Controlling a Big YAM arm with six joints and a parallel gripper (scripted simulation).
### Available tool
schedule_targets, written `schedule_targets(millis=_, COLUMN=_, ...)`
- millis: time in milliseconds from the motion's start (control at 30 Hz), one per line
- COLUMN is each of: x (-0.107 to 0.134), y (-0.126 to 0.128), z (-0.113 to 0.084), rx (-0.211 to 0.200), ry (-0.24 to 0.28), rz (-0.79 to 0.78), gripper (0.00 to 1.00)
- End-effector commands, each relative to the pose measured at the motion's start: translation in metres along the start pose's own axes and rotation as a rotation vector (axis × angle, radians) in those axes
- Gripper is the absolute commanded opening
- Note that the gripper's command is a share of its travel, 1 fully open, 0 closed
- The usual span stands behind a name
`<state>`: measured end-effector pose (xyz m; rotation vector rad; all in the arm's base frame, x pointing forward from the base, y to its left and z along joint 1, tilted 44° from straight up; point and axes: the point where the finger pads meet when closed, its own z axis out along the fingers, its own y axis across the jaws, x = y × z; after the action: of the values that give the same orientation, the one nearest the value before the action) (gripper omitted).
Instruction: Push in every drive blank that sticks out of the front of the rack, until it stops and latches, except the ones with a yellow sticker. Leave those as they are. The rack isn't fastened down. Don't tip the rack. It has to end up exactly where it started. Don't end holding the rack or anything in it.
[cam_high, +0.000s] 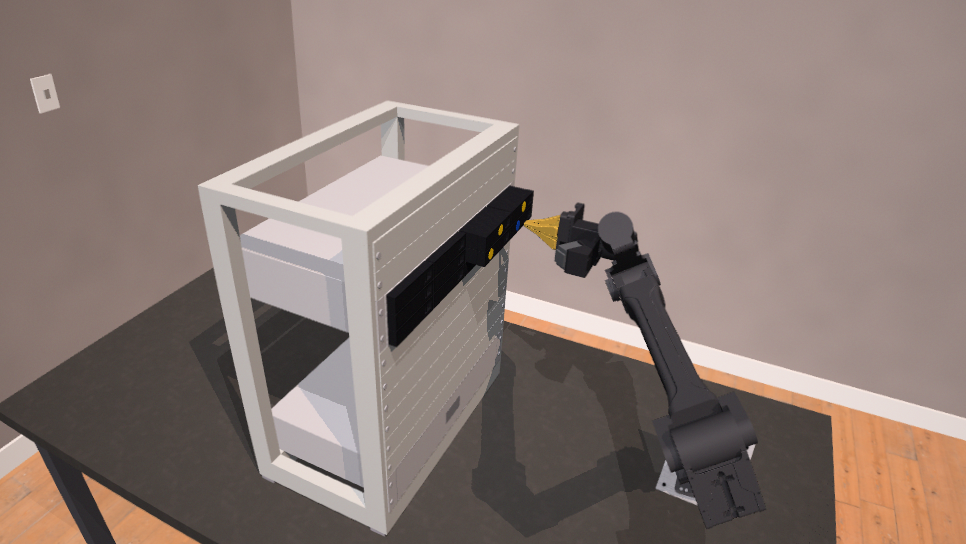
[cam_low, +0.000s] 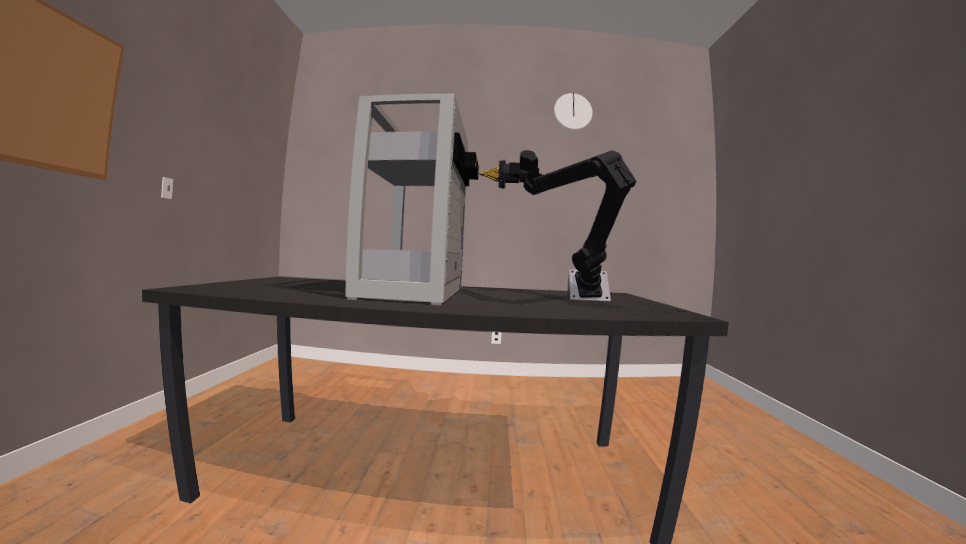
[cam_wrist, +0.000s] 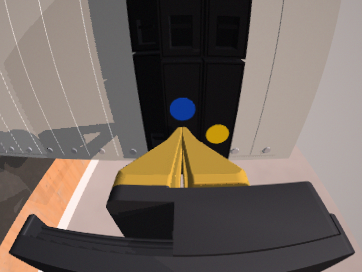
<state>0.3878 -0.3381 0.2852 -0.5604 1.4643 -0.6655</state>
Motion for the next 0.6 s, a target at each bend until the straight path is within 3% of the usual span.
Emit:
schedule_targets(millis=0, x=-0.0027, y=-0.0362, z=0.0037, rx=0.04, ry=-0.012, rz=-0.06, gripper=0.0)
schedule_targets(millis=567, x=-0.0046, y=-0.0331, z=0.0095, rx=0.035, ry=-0.015, rz=-0.058, gripper=0.0)
